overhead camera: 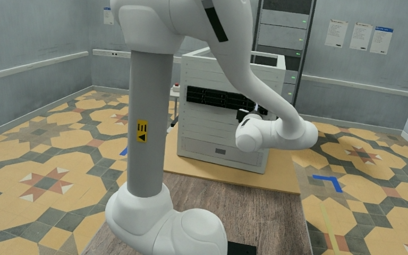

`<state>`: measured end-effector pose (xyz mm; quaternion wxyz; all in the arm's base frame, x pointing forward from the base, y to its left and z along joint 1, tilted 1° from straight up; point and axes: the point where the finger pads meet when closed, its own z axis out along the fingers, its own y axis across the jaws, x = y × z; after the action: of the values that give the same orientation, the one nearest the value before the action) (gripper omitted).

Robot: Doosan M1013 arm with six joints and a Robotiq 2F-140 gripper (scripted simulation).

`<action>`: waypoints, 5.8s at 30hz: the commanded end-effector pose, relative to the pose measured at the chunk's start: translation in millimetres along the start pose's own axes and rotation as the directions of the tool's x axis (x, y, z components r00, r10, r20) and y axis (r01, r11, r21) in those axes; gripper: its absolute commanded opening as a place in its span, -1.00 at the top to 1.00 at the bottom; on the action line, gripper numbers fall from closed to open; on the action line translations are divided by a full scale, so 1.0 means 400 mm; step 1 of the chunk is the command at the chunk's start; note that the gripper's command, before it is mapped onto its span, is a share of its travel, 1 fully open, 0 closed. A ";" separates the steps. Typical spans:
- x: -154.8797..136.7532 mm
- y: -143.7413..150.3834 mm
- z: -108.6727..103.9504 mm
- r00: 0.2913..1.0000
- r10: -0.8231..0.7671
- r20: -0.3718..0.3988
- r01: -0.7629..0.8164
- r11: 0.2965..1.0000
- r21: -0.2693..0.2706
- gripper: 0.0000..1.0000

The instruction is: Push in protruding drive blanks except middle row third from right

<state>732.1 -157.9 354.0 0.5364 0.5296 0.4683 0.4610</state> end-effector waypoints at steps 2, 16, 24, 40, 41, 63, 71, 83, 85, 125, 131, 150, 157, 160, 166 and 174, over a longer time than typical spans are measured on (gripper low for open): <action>0.000 0.002 0.000 1.000 0.000 0.000 0.000 1.000 -0.001 0.80; 0.000 0.002 0.000 1.000 0.000 0.000 0.000 1.000 -0.001 0.80; 0.000 0.002 -0.054 1.000 0.000 0.000 0.000 1.000 -0.001 0.80; 0.000 0.002 -0.204 1.000 0.000 0.000 0.000 1.000 -0.001 0.80; 0.000 0.002 -0.205 1.000 0.000 0.000 0.000 1.000 -0.001 0.80; 0.077 0.012 -0.205 1.000 0.000 0.000 0.000 1.000 -0.001 0.80; 0.146 0.021 -0.206 1.000 0.000 0.000 0.000 1.000 -0.001 0.80; 0.289 0.039 -0.206 1.000 0.000 0.000 0.000 1.000 -0.001 0.80; 0.318 0.043 -0.206 1.000 0.000 0.000 0.000 1.000 -0.001 0.80; 0.550 0.073 -0.159 1.000 0.000 0.000 0.000 1.000 -0.001 0.80; 0.550 0.073 -0.109 1.000 0.000 0.000 0.000 1.000 -0.001 0.80; 0.550 0.073 -0.109 1.000 0.000 0.000 0.000 1.000 -0.001 0.80; 0.550 0.073 -0.109 1.000 0.000 0.000 0.000 1.000 -0.001 0.80; 0.550 0.073 -0.109 1.000 0.000 0.000 0.000 1.000 -0.001 0.80; 0.550 0.073 -0.109 1.000 0.000 0.000 0.000 1.000 -0.001 0.80; 0.550 0.073 -0.091 1.000 0.000 0.000 0.000 1.000 -0.001 0.80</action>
<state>723.0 65.7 379.3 0.5365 0.5295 0.4684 0.4609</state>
